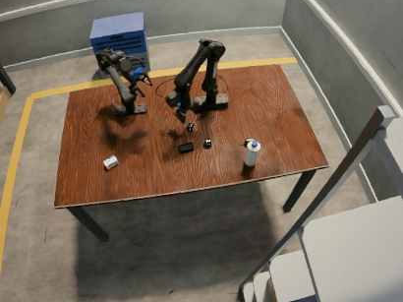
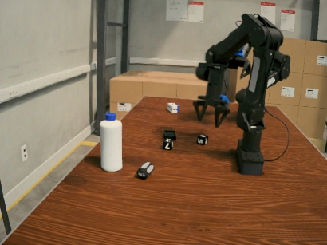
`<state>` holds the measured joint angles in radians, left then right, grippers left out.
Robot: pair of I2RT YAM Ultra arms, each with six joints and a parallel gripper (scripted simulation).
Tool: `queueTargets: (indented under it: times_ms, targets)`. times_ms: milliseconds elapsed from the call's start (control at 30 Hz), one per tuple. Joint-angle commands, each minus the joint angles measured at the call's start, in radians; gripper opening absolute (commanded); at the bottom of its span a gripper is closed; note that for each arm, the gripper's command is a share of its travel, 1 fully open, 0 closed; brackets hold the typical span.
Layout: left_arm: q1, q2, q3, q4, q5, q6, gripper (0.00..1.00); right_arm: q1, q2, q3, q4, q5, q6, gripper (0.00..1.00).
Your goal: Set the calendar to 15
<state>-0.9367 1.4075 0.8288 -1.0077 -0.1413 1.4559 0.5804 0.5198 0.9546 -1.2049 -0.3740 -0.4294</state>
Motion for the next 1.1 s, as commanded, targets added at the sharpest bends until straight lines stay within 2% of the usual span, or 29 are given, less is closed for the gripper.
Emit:
queueTargets:
  times_ms: [0, 133, 200, 333, 467, 700, 767, 800, 1067]
  targets:
    - [-0.090, -0.056, -0.016, -0.035, -0.102, 0.097, 1.00, 0.013, -0.109, -0.019, -0.060, 0.059, 0.069, 1.00]
    - [-0.187, -0.079, -0.029, -0.043, -0.162, 0.146, 1.00, -0.067, -0.202, -0.020, -0.093, 0.082, 0.103, 1.00]
    - [-0.187, -0.079, -0.029, -0.043, -0.162, 0.146, 1.00, -0.067, -0.202, -0.020, -0.093, 0.082, 0.103, 1.00]
    - [-0.262, -0.102, -0.043, -0.047, -0.203, 0.177, 1.00, -0.153, -0.277, -0.023, -0.106, 0.155, 0.169, 1.00]
    - [-0.312, -0.115, -0.051, -0.050, -0.227, 0.196, 1.00, -0.155, -0.332, -0.030, -0.106, 0.236, 0.239, 1.00]
    - [-0.369, -0.131, -0.060, -0.053, -0.248, 0.214, 1.00, 0.027, -0.406, -0.040, -0.108, 0.357, 0.337, 1.00]
    - [-0.369, -0.131, -0.060, -0.053, -0.248, 0.214, 1.00, 0.027, -0.406, -0.040, -0.108, 0.357, 0.337, 1.00]
    - [-0.376, -0.133, -0.061, -0.053, -0.250, 0.215, 1.00, 0.113, -0.415, -0.041, -0.111, 0.375, 0.352, 1.00]
    - [-0.411, -0.142, -0.066, -0.055, -0.262, 0.225, 1.00, 0.487, -0.466, -0.044, -0.120, 0.414, 0.384, 1.00]
